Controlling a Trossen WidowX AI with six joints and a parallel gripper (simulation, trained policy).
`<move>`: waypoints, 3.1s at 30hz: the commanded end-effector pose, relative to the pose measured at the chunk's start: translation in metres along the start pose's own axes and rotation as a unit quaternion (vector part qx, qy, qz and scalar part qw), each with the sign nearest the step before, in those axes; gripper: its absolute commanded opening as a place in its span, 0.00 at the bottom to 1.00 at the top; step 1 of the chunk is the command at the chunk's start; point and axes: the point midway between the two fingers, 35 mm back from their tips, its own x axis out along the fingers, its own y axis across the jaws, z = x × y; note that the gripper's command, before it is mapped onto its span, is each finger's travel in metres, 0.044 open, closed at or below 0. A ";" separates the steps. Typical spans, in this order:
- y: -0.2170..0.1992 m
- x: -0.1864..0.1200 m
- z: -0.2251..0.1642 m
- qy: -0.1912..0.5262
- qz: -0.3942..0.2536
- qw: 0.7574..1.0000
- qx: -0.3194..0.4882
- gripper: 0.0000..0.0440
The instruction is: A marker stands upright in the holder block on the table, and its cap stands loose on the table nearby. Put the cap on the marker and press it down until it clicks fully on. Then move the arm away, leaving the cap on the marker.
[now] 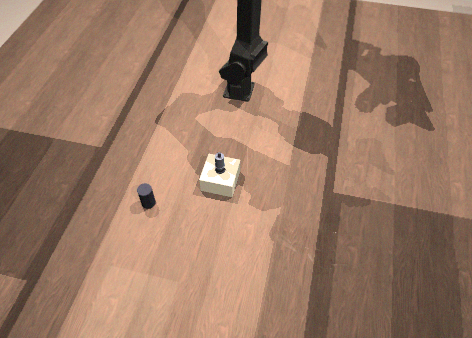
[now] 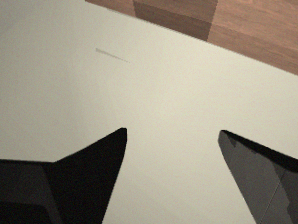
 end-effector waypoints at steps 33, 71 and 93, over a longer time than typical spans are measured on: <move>0.053 0.022 0.092 -0.131 0.004 0.985 0.113 0.78; 0.098 0.028 0.201 -0.254 0.011 0.936 0.243 0.78; 0.118 0.020 0.267 -0.313 0.015 0.895 0.317 0.77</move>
